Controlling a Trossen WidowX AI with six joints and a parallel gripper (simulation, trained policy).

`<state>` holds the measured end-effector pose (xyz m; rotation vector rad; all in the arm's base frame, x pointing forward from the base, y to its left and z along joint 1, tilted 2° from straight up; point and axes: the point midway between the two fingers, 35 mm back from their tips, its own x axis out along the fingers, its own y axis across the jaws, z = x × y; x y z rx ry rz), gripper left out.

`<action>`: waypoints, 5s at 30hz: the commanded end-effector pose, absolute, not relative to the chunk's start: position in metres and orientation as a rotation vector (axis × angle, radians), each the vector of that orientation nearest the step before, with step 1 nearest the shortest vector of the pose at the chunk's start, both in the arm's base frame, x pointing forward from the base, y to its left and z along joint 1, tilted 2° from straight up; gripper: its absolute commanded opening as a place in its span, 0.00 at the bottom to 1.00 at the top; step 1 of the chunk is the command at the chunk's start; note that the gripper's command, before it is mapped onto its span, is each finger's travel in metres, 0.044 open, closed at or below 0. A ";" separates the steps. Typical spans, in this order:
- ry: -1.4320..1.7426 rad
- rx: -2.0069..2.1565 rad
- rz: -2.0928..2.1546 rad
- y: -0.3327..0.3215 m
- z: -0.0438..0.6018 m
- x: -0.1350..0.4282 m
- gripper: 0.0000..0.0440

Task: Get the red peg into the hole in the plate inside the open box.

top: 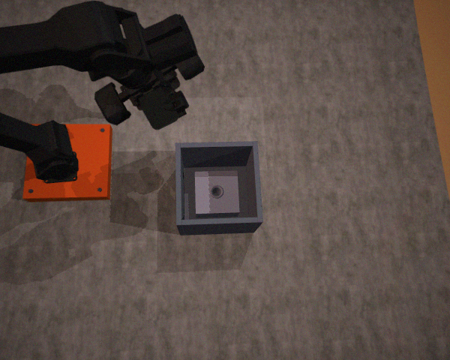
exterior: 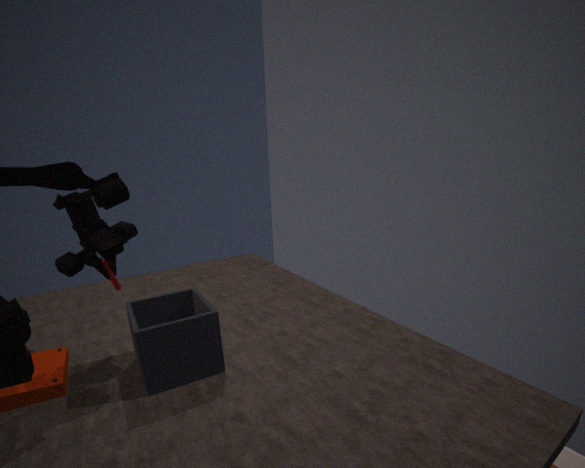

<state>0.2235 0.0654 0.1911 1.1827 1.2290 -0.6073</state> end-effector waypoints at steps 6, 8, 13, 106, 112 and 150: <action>1.144 1.171 -0.668 0.033 0.208 0.231 0.00; 1.134 1.169 -0.689 0.026 0.209 0.232 0.00; 1.119 1.166 -0.738 0.008 0.209 0.236 0.00; 1.294 1.195 -0.682 -0.107 0.113 0.326 0.36; 1.266 1.221 -0.626 -0.110 0.129 0.334 0.38; 1.157 1.217 -0.317 -0.136 0.159 0.377 0.36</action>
